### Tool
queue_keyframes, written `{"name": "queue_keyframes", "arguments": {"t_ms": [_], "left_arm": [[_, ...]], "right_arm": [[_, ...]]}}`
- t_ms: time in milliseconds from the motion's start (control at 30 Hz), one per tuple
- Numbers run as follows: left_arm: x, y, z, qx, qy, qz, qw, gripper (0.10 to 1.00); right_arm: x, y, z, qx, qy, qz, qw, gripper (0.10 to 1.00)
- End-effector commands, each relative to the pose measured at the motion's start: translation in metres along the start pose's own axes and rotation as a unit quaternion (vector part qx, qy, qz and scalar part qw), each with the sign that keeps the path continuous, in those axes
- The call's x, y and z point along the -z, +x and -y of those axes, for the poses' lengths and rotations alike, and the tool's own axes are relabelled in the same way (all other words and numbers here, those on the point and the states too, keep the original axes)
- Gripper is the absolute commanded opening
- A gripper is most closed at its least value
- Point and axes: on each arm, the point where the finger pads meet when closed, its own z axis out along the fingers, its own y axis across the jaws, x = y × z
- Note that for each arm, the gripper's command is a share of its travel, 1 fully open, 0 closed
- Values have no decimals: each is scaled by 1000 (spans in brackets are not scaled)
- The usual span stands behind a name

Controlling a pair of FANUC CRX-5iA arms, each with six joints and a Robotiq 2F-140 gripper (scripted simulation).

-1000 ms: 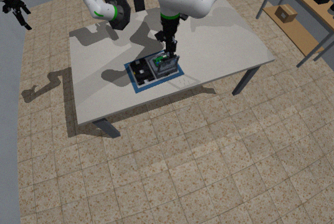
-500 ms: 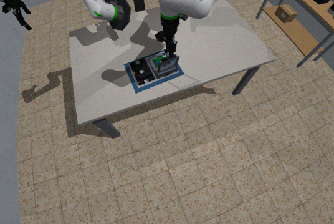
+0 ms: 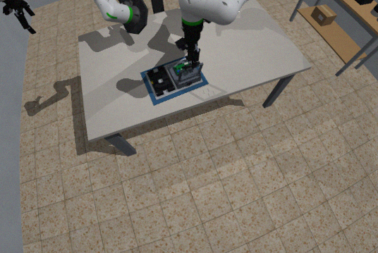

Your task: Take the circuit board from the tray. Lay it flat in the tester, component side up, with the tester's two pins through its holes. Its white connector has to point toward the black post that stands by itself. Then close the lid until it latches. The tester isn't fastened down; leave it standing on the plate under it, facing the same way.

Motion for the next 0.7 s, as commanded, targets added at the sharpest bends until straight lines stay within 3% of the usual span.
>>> {"name": "queue_keyframes", "arguments": {"t_ms": [0, 667], "left_arm": [[-4, 0, 0, 0, 0, -1, 1000, 369], [-21, 0, 0, 0, 0, -1, 1000, 369]], "right_arm": [[1, 0, 0, 0, 0, -1, 1000, 1000], [1, 0, 0, 0, 0, -1, 1000, 1000]]}}
